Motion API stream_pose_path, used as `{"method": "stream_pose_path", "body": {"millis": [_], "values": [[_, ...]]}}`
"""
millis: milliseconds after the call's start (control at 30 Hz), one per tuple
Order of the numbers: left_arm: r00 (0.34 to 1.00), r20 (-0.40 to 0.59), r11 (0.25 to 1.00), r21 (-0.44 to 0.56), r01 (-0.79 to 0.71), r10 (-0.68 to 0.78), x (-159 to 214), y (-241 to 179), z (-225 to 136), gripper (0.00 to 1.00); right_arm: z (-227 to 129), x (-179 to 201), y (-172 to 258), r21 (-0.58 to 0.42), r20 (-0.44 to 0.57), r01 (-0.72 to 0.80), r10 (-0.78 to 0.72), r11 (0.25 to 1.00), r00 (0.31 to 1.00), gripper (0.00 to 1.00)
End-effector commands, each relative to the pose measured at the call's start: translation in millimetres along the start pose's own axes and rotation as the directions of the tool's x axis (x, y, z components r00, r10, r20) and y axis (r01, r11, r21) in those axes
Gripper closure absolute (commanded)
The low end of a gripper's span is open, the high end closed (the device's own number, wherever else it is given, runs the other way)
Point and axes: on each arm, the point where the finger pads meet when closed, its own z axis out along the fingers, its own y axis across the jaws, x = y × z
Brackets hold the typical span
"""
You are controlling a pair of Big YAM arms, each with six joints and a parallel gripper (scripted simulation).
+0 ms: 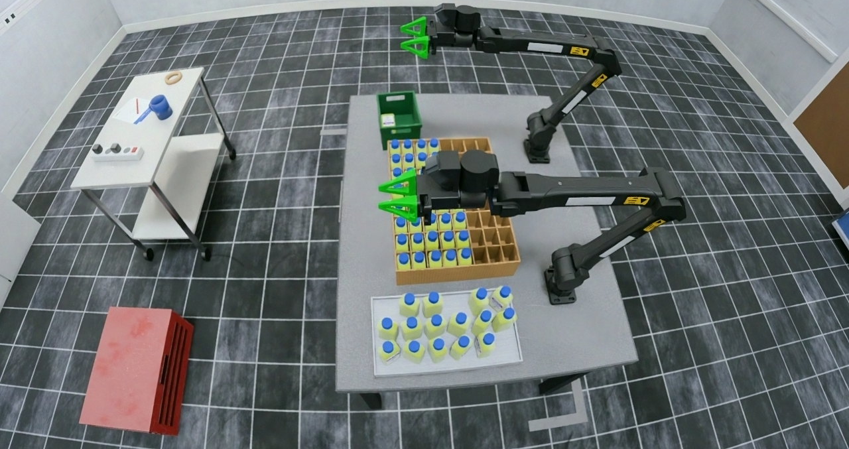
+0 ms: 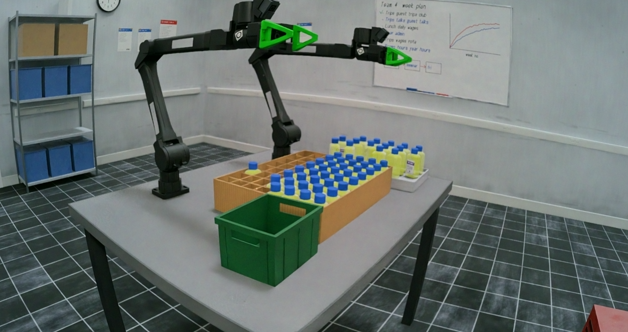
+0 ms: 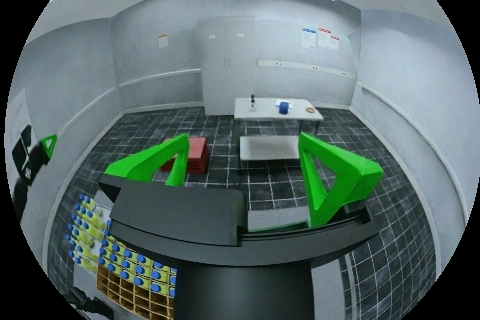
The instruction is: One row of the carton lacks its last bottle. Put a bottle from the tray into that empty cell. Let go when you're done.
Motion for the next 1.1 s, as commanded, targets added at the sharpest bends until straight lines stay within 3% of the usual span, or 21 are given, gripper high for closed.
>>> {"method": "stream_pose_path", "body": {"millis": [0, 67, 133, 200, 833, 867, 1067], "values": [[0.989, 0.143, 0.999, 0.004, -0.046, 0.045, -64, 6, -19, 0.58, 6, -48, -3, 0.004, 0.081, 0.002, -0.002, 1.0, 0.997, 0.0], [0.99, 0.133, 0.999, 0.004, -0.038, 0.037, -59, 7, -15, 0.58, 6, -48, -3, 0.004, 0.081, 0.002, -0.002, 1.0, 0.997, 0.0], [0.999, 0.043, 1.0, 0.026, 0.009, -0.01, -23, -6, 1, 0.58, 6, -48, -3, 0.004, 0.081, 0.002, -0.002, 1.0, 0.997, 0.0], [0.996, 0.088, 1.0, -0.011, 0.005, -0.004, -51, 9, -2, 0.58, 6, -48, -3, 0.004, 0.081, 0.002, -0.002, 1.0, 0.997, 0.0], [0.991, 0.135, 1.0, -0.006, -0.02, 0.021, -69, 2, -12, 0.58, 6, -48, -3, 0.004, 0.081, 0.002, -0.002, 1.0, 0.997, 0.0], [0.992, 0.125, 1.0, -0.006, -0.021, 0.021, -64, 2, -7, 0.58, 6, -48, -3, 0.004, 0.081, 0.002, -0.002, 1.0, 0.997, 0.56], [0.993, 0.112, 1.0, -0.005, -0.025, 0.025, -60, 1, -6, 0.58, 6, -48, -3, 0.004, 0.081, 0.0, 0.0, 1.0, 0.997, 0.56]]}}
